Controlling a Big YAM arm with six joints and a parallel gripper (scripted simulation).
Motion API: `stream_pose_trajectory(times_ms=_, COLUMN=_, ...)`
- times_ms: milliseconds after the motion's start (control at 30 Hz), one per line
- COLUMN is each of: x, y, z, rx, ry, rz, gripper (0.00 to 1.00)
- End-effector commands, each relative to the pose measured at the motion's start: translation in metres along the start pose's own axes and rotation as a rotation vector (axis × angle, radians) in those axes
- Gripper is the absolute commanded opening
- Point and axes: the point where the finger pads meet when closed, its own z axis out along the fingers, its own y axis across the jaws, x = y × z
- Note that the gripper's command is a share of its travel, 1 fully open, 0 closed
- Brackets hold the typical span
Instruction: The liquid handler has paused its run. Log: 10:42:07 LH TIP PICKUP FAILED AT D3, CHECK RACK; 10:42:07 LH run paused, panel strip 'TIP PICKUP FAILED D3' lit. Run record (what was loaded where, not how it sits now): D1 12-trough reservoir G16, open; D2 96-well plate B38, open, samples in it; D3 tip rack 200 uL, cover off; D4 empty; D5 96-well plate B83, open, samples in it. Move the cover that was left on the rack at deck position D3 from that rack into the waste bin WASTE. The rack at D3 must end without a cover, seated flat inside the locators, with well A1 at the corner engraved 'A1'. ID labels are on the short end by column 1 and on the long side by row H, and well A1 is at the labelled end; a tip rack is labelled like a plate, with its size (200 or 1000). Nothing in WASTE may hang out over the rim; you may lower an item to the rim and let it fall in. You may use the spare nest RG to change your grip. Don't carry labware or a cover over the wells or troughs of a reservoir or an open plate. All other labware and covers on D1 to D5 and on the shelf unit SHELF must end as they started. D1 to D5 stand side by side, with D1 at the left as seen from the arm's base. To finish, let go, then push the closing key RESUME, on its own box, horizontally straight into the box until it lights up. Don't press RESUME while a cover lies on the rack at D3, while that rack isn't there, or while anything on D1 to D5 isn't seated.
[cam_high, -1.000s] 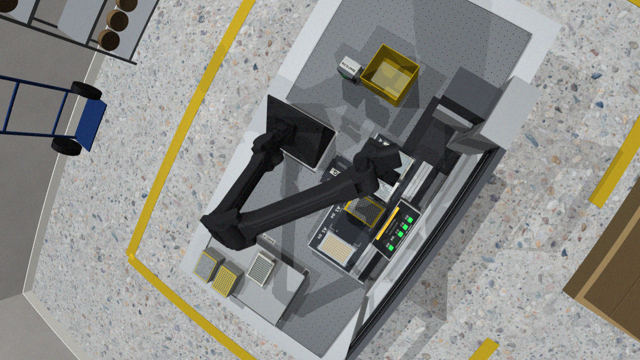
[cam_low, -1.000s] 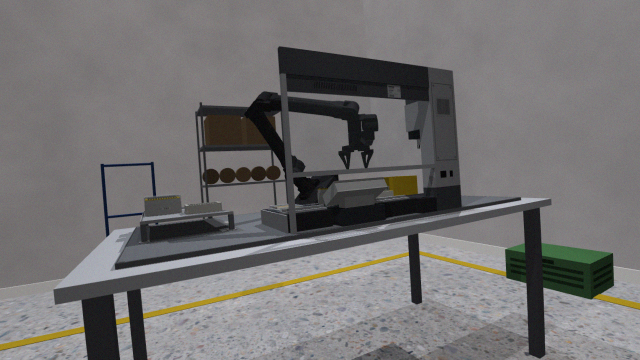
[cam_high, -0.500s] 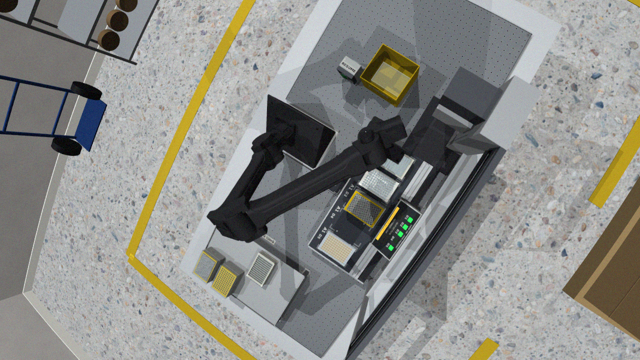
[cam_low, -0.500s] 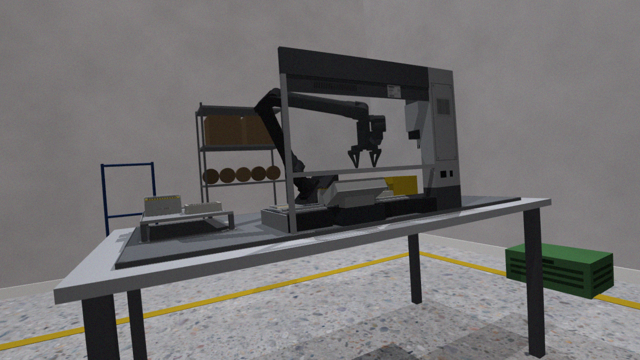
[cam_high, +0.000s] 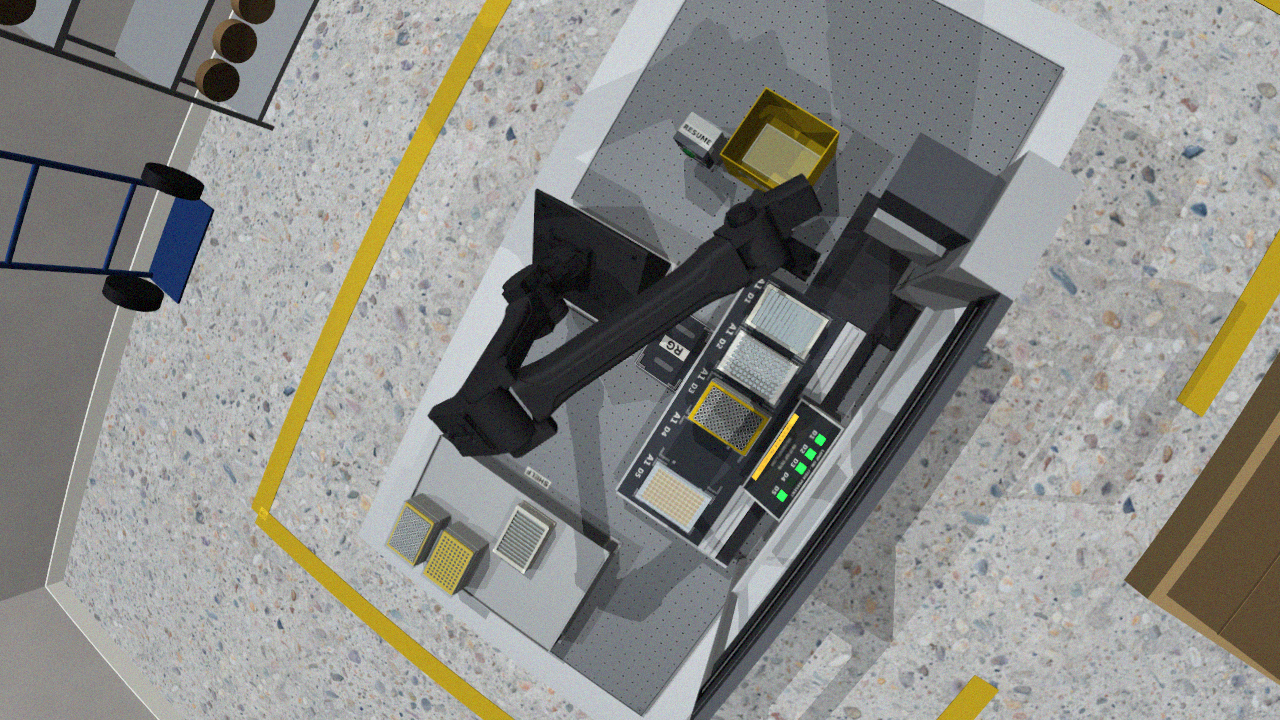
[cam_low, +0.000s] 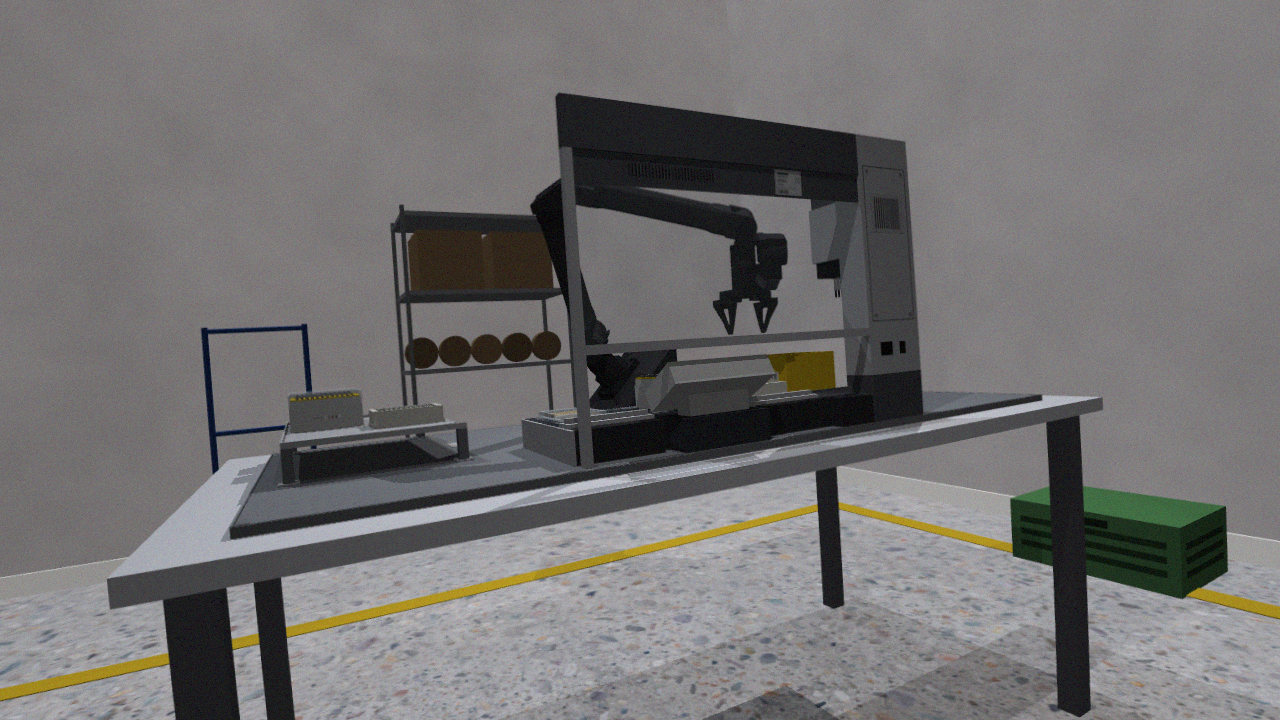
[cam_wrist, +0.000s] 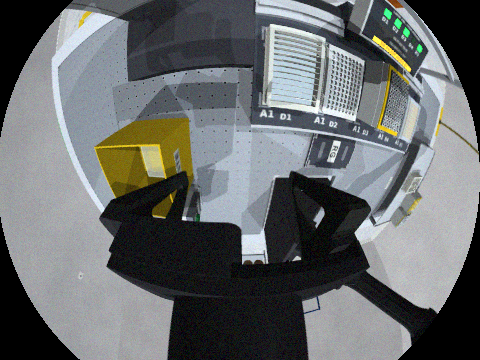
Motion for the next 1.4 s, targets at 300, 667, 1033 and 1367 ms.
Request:
stream_pose_trajectory(times_ms=300, x=0.006, y=0.076, z=-0.024, rx=-0.050, ry=-0.043, rz=0.040, gripper=1.00)
stream_pose_trajectory(times_ms=667, x=0.024, y=0.116, z=-0.025, rx=-0.038, ry=-0.034, rz=0.032, gripper=1.00)
stream_pose_trajectory(times_ms=1033, x=0.041, y=0.159, z=-0.027, rx=-0.039, ry=-0.033, rz=0.031, gripper=1.00)
stream_pose_trajectory(times_ms=1367, x=0.055, y=0.197, z=-0.029, rx=-0.041, ry=-0.032, rz=0.030, gripper=1.00)
